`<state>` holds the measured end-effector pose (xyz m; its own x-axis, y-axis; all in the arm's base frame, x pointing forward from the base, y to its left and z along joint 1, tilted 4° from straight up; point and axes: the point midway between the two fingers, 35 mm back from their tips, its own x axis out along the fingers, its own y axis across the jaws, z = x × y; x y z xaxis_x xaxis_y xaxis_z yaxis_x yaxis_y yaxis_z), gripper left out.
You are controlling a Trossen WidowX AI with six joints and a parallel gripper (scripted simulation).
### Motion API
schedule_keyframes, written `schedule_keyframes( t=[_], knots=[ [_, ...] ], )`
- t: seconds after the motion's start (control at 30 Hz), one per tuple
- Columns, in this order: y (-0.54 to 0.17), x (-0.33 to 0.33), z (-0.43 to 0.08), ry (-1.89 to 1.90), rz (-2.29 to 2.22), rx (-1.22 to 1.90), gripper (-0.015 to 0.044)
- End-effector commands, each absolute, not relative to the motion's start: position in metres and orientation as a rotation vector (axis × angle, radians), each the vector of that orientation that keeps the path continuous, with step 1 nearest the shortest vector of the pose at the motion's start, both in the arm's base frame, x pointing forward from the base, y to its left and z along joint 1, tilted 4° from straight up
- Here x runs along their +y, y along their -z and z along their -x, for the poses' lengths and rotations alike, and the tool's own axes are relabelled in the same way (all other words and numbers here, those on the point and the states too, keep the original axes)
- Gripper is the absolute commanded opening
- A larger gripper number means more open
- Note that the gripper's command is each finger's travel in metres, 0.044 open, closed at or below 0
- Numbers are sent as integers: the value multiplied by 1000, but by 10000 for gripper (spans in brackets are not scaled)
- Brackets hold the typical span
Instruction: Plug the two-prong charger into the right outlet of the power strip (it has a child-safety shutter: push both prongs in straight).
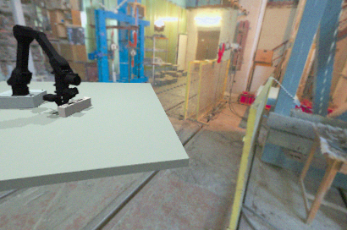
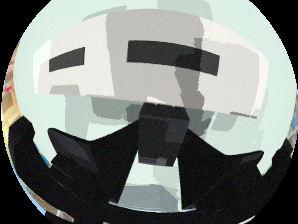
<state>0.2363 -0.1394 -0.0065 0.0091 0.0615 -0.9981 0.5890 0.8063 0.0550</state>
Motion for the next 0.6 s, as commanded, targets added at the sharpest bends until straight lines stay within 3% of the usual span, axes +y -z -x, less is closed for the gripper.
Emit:
schedule_keyframes(
  t=[0.0, 0.57],
  knots=[
    [6, -140, -238, 445, -548, 1522, 0],
    [5, -143, -242, 445, -548, 1522, 0]
  ],
)
